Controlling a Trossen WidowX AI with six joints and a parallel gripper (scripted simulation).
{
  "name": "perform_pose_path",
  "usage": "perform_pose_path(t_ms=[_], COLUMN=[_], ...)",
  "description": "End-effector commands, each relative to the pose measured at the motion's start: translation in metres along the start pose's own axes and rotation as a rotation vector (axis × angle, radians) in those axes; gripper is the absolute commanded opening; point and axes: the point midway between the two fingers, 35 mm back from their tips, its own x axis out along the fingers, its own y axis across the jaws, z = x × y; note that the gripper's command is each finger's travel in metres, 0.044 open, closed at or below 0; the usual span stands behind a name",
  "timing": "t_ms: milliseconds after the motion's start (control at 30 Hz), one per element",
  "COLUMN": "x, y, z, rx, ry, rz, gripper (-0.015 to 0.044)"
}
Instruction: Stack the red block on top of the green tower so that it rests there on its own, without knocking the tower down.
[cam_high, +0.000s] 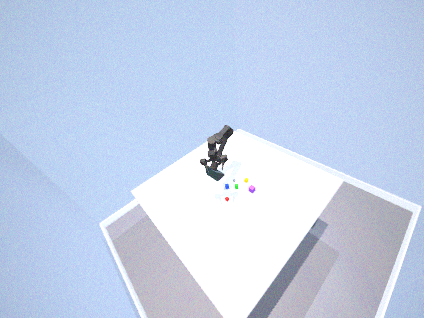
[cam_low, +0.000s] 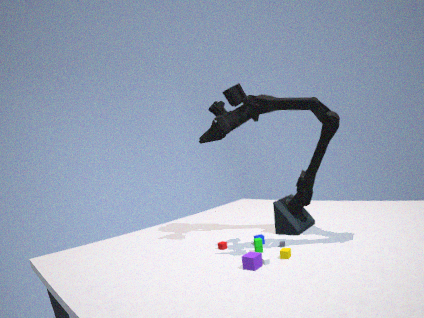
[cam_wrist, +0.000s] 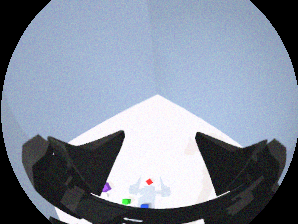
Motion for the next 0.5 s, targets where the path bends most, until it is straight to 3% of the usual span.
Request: perform_pose_path(t_ms=[0, 467], x=[0.032, 0.111], y=[0.008, 0.033], z=[-0.030, -0.160], rx=[-0.088, -0.464], ry=[0.148, 0.721], rz=[0.006, 0.145], gripper=[0.0440, 0.0440])
